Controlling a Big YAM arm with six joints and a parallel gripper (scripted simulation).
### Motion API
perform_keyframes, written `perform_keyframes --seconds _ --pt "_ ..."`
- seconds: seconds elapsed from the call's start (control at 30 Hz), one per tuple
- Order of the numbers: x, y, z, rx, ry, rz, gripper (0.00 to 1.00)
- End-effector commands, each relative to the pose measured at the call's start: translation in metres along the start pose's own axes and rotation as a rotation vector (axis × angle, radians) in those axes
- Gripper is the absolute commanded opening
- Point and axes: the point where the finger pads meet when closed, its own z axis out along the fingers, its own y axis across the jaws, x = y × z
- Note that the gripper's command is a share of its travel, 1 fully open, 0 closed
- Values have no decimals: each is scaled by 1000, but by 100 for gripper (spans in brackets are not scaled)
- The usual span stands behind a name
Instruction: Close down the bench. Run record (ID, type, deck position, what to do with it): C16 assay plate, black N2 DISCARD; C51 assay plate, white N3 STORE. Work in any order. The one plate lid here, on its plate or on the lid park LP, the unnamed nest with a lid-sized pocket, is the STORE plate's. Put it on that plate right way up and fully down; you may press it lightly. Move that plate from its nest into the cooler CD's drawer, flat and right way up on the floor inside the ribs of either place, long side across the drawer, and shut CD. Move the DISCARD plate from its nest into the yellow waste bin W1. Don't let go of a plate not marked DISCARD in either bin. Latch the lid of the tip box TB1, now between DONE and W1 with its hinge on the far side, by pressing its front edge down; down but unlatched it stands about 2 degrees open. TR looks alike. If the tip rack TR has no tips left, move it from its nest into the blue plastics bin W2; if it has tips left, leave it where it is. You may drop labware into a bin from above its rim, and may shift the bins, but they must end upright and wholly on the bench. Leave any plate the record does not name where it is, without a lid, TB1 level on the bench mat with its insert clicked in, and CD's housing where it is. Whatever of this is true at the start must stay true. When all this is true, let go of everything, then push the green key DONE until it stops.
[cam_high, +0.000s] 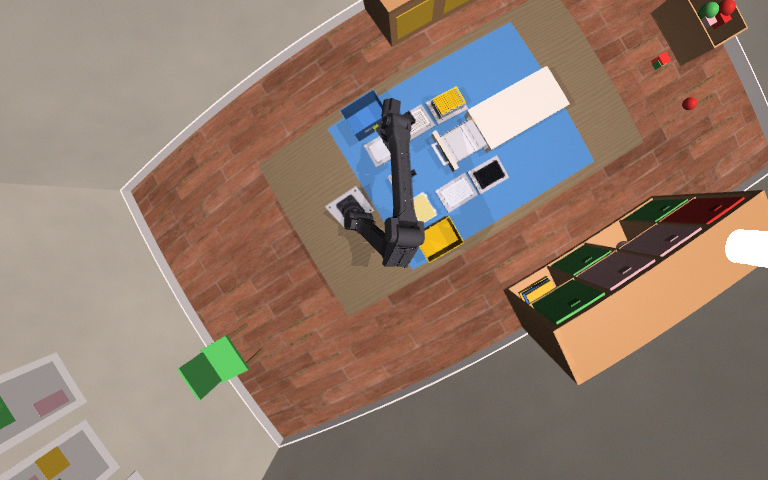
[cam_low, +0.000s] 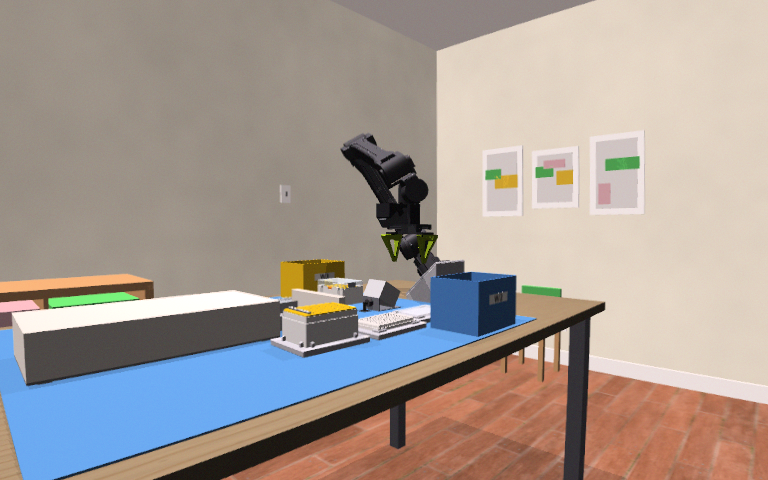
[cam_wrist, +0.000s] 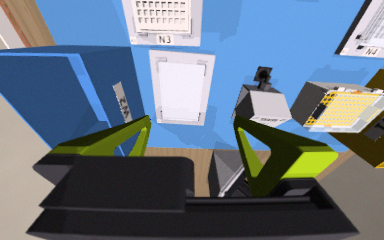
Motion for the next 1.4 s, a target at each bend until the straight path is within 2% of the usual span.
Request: perform_keyframes --seconds 0.0,0.27,0.37,0.5,0.53,0.7,0.73,0.83,1.07,1.1,1.37 --pt "4 8 3 -6 -5 83 100" --pt "28 33 1 -7 -11 77 100" --pt "22 25 8 -4 9 101 100" --pt "19 23 1 -19 -2 110 100" --pt "15 30 -8 -26 -17 92 100" --pt "15 30 -8 -26 -17 92 100" --pt "22 27 1 -15 -10 97 100" --pt "22 25 13 -3 6 92 100" --pt "22 25 20 -3 6 79 100" --pt "25 29 18 -3 -5 66 100" --pt "22 25 32 -2 7 79 100"
